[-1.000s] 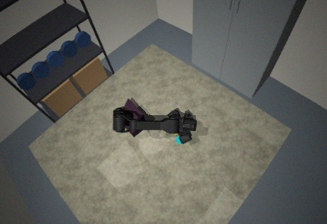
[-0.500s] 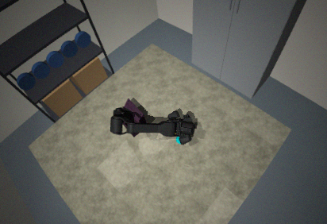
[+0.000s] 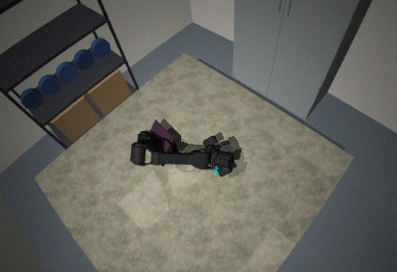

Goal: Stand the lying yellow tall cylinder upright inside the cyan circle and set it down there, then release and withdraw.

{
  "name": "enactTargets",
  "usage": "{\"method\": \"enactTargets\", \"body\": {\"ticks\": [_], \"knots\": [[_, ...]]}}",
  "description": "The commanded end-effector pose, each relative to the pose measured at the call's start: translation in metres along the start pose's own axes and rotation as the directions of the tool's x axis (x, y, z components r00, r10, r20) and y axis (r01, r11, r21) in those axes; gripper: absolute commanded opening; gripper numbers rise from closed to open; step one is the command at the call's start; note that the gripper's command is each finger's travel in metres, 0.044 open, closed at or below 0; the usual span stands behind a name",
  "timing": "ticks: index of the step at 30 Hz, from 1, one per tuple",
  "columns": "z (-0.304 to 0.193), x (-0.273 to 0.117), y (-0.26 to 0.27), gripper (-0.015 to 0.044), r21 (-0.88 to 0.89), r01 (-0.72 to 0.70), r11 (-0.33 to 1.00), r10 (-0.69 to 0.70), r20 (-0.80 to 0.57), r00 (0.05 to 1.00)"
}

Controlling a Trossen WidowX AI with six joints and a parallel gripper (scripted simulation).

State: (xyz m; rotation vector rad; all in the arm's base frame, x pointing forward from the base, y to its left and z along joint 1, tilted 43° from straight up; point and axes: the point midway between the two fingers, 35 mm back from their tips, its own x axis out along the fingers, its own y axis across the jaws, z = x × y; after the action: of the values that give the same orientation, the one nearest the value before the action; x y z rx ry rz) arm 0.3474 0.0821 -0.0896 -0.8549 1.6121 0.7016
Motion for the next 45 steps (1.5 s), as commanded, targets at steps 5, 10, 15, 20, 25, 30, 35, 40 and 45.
{"method": "enactTargets", "body": {"ticks": [5, 10, 15, 20, 25, 30, 35, 40, 45], "knots": [[-0.0002, 0.0001, 0.0001, 0.0105, -0.006, -0.016, 1.000, 0.016, 0.067, 0.998], [-0.0003, 0.0007, -0.0004, 0.0105, -0.009, -0.023, 1.000, 0.023, 0.105, 0.994], [-0.0005, 0.0010, -0.0009, 0.0105, -0.013, -0.028, 1.000, 0.029, 0.142, 0.989], [-0.0007, 0.0011, -0.0014, 0.0105, -0.017, -0.032, 0.999, 0.034, 0.180, 0.983], [-0.0009, 0.0009, -0.0019, 0.0105, -0.022, -0.034, 0.999, 0.038, 0.217, 0.975], [-0.0013, 0.0006, -0.0024, 0.0105, -0.027, -0.035, 0.999, 0.041, 0.255, 0.966], [-0.0017, 0.0000, -0.0029, 0.0105, -0.033, -0.035, 0.999, 0.043, 0.291, 0.956], [-0.0022, -0.0009, -0.0033, 0.0105, -0.039, -0.033, 0.999, 0.044, 0.328, 0.944], [-0.0028, -0.0019, -0.0038, 0.0105, -0.046, -0.030, 0.999, 0.044, 0.364, 0.931]]}}
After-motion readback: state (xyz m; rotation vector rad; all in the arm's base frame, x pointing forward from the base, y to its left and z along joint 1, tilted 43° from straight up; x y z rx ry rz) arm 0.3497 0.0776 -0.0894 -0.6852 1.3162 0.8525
